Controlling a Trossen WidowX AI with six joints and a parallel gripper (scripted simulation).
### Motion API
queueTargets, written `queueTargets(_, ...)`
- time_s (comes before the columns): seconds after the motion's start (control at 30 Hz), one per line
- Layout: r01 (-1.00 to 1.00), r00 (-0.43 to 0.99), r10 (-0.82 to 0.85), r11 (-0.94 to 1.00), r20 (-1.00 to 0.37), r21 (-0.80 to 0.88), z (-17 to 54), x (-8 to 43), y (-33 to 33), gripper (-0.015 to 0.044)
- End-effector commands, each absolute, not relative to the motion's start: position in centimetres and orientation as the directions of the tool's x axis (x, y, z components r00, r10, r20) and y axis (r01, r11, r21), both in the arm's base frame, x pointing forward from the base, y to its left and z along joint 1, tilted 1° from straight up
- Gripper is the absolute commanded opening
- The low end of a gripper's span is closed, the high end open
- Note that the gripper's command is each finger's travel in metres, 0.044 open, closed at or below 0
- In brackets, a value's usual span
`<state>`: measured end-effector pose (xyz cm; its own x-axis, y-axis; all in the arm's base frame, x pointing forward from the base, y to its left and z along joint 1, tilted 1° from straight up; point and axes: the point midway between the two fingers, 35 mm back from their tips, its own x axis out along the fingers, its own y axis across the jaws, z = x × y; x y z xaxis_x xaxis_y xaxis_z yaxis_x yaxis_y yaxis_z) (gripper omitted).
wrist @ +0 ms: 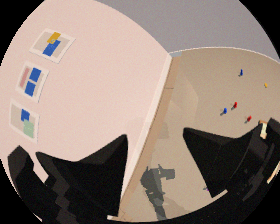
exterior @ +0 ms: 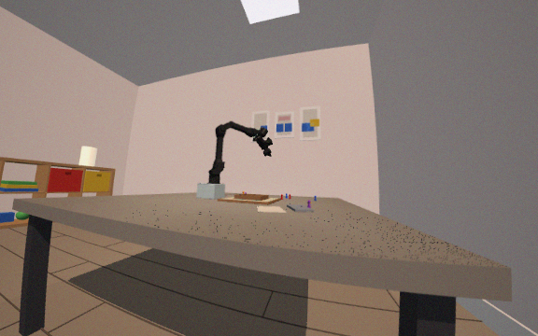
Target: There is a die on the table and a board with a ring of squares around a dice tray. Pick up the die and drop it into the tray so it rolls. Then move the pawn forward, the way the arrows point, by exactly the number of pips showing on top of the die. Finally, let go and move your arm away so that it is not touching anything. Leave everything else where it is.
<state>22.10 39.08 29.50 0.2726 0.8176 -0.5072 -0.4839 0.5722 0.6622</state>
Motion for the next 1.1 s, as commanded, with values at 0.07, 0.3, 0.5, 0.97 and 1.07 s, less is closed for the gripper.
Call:
queueTargets(0.07, -0.214, 0.266, 0.598, 0.801, -0.756, 0.559, 19.2, 25.3, 36.9, 0.0275)
queueTargets(0.3, 0.079, 0.169, 0.288, 0.949, -0.943, 0.304, 8.9, 26.8, 32.0, 0.0275)
queueTargets(0.5, 0.243, 0.033, 0.024, 0.97, -0.999, 0.031, 2.6, 26.2, 27.1, 0.0275)
queueTargets(0.97, 0.246, 0.029, 0.016, 0.969, -0.999, 0.022, 0.8, 26.4, 26.4, 0.0275)
queueTargets(1.07, 0.246, 0.029, 0.016, 0.969, -0.999, 0.022, 0.6, 26.4, 26.4, 0.0275)
